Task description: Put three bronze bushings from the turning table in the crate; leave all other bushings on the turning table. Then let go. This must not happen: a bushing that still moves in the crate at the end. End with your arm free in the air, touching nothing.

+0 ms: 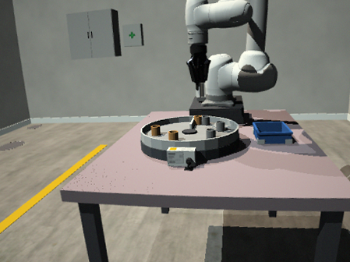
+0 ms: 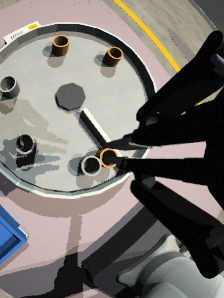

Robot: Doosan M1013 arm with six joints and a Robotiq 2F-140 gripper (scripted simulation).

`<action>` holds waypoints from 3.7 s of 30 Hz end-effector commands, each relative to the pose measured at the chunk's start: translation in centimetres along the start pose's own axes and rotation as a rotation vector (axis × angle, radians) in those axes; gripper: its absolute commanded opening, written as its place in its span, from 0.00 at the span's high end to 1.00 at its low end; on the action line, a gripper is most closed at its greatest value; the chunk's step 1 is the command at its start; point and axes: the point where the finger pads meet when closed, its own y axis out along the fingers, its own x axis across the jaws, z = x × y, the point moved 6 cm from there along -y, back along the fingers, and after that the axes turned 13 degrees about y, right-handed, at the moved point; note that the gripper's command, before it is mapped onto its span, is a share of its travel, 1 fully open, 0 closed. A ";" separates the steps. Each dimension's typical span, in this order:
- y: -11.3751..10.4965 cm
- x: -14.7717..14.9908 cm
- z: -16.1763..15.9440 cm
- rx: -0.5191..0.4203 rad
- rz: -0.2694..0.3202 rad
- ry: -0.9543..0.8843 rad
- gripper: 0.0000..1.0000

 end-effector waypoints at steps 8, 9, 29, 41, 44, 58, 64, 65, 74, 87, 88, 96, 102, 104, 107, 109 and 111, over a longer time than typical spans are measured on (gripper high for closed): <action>0.0 0.0 0.0 0.000 0.000 0.000 0.93; 0.0 0.0 0.0 0.000 0.000 0.000 0.93; 0.0 0.0 0.0 0.000 0.000 0.000 0.90; 0.0 0.0 0.0 0.000 0.000 0.000 0.90; 0.0 0.0 0.0 0.000 0.000 0.000 0.90; 0.0 0.0 0.0 0.000 0.000 0.000 0.90; 0.0 0.0 0.0 0.000 0.000 0.000 0.90; 0.0 0.0 0.0 0.000 0.000 0.000 0.90; 0.0 0.0 0.0 0.000 0.000 0.000 0.90; 0.0 0.0 0.0 0.000 0.000 0.000 0.90; 0.0 0.0 0.0 0.000 0.000 0.000 0.90; 0.0 0.0 0.0 0.000 0.000 0.000 0.90; 0.0 0.0 0.0 0.000 0.000 0.000 0.90; 0.0 0.0 0.0 0.000 0.000 0.000 0.90; 0.0 0.0 0.0 0.000 0.000 0.000 0.90; 0.0 0.0 0.0 0.000 0.000 0.000 0.90; 0.0 0.0 0.0 0.000 0.000 0.000 0.90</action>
